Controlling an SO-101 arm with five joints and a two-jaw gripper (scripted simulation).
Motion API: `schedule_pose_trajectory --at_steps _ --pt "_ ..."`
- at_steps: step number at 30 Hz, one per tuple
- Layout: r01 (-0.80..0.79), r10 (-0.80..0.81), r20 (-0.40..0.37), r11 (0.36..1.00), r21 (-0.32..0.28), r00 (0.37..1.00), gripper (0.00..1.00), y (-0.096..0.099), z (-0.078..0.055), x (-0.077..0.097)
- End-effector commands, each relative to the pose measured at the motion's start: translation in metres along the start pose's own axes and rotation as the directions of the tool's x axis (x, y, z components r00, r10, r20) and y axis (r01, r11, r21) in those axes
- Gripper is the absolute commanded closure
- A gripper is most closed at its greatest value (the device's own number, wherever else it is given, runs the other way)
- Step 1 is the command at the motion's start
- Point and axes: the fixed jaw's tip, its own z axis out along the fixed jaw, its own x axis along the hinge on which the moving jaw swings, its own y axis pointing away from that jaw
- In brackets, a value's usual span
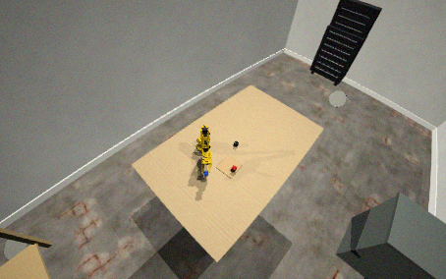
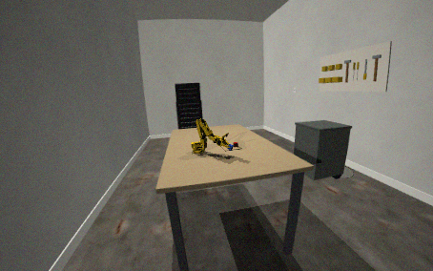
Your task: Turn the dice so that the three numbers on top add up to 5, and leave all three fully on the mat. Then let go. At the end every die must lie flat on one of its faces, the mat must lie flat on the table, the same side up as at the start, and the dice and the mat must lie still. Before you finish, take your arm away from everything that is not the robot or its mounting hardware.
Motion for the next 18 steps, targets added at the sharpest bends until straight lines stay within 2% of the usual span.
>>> schedule_pose_trajectory --at_steps 1,8,9,18 --pt "-0.011 0.010 0.027 1.000 0.008 1.000 1.00 -0.0022 0.0000 -0.0052" --pt "-0.011 0.010 0.027 1.000 0.008 1.000 1.00 -0.0022 0.0000 -0.0052" --pt "-0.016 0.016 -0.008 1.000 0.025 1.000 1.00 -0.0068 0.0012 0.0037" --pt "-0.016 0.016 -0.008 1.000 0.025 1.000 1.00 -0.0068 0.0012 0.0037"
